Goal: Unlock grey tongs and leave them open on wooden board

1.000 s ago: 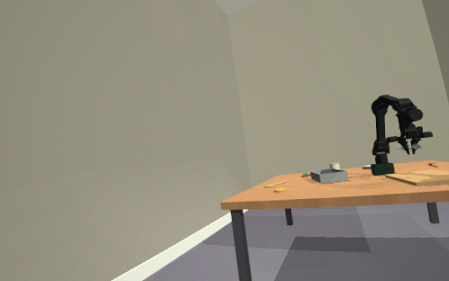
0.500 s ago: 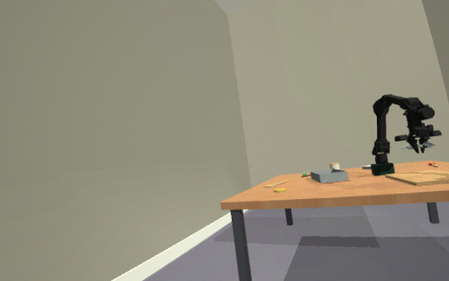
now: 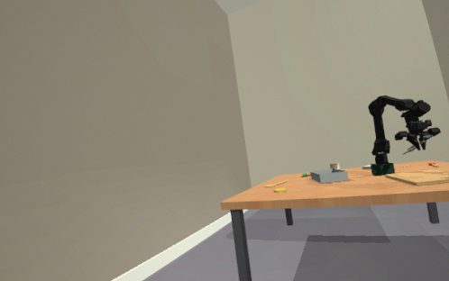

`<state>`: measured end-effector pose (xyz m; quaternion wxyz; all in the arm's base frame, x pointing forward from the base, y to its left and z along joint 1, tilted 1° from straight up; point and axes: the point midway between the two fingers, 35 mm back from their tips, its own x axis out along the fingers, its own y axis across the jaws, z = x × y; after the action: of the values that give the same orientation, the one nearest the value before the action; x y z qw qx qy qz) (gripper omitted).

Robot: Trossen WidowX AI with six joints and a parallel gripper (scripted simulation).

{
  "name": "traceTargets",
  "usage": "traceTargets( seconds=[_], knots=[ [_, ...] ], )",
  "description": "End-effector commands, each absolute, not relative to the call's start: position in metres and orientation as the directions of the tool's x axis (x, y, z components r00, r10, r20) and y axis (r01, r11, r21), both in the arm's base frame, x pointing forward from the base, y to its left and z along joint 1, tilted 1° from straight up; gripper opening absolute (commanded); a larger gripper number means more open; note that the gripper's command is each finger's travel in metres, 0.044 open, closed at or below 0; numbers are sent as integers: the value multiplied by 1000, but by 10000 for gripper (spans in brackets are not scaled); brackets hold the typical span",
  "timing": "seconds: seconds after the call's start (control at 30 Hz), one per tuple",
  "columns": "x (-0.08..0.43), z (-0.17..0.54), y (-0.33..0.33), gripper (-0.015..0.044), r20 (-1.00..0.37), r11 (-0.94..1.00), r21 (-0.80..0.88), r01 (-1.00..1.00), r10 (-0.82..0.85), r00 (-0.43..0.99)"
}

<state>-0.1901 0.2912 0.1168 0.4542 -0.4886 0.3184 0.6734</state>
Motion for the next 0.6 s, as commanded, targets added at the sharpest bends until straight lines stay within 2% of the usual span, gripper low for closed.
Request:
traceTargets(
  seconds=[0.0, 0.57],
  knots=[
    [-191, 125, 291, -150, -916, -395, -25, -918, 378, -138],
    [-191, 151, 283, -150, -707, -390, -41, -920, 662, -249]
  ],
)
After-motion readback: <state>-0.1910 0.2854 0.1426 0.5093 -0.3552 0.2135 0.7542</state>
